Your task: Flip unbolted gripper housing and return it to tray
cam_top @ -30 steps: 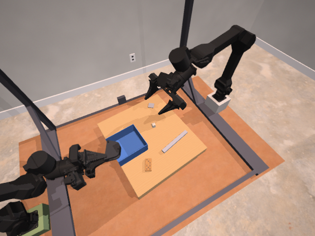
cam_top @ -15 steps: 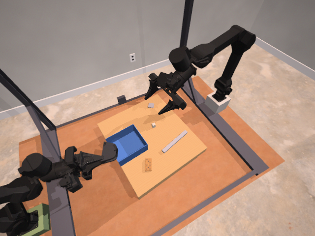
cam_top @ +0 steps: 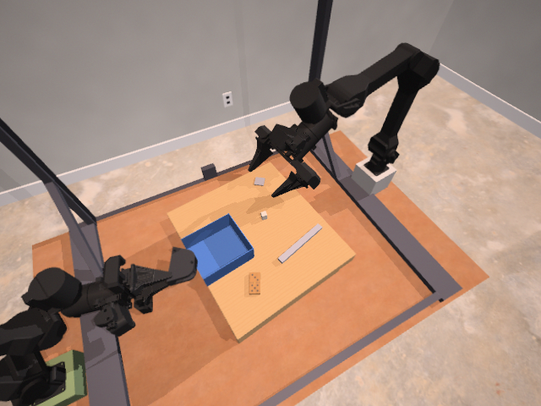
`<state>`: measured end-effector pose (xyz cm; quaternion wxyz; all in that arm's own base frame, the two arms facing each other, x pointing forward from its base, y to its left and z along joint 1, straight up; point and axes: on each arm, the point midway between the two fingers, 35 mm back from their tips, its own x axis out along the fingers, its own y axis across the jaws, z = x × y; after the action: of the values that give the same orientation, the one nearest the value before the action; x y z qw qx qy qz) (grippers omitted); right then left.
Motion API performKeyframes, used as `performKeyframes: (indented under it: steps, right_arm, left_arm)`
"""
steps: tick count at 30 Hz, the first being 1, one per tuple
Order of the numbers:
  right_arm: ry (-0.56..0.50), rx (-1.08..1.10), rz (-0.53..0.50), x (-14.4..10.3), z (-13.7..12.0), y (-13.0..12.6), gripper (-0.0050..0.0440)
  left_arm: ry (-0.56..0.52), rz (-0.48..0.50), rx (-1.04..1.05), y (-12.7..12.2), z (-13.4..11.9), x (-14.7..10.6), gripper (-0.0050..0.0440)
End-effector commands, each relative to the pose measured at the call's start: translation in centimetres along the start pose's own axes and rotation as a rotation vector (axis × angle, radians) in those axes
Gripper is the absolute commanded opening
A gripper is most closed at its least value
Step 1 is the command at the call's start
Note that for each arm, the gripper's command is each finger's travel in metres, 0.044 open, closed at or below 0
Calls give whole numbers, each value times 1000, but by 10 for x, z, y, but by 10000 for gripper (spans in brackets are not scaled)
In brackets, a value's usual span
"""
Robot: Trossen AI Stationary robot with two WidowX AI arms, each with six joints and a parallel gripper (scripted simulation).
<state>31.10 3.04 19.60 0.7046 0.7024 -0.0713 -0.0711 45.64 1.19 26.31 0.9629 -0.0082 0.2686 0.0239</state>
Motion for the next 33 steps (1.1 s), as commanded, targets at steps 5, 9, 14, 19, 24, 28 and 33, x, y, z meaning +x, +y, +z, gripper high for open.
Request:
performKeyframes:
  steps: [5,9,14,19,24,28,33]
  right_arm:
    - [-2,13,15,-8,3,5,112]
    - [-2,13,15,-11,5,4,112]
    - [-2,13,15,-13,5,3,112]
    - [-2,12,15,-13,5,4,112]
    - [-3,7,17,-12,6,4,112]
    - [-5,0,19,-11,6,6,112]
    - [-7,-8,22,-10,6,7,112]
  left_arm:
    - [-22,-3,5,0,8,-7,440]
    - [-22,-3,5,0,8,-7,440]
    - [-22,-3,5,0,8,-7,440]
    - [-22,-3,5,0,8,-7,440]
    - [-22,-3,5,0,8,-7,440]
    - [-22,-3,5,0,8,-7,440]
    - [-22,-3,5,0,8,-7,440]
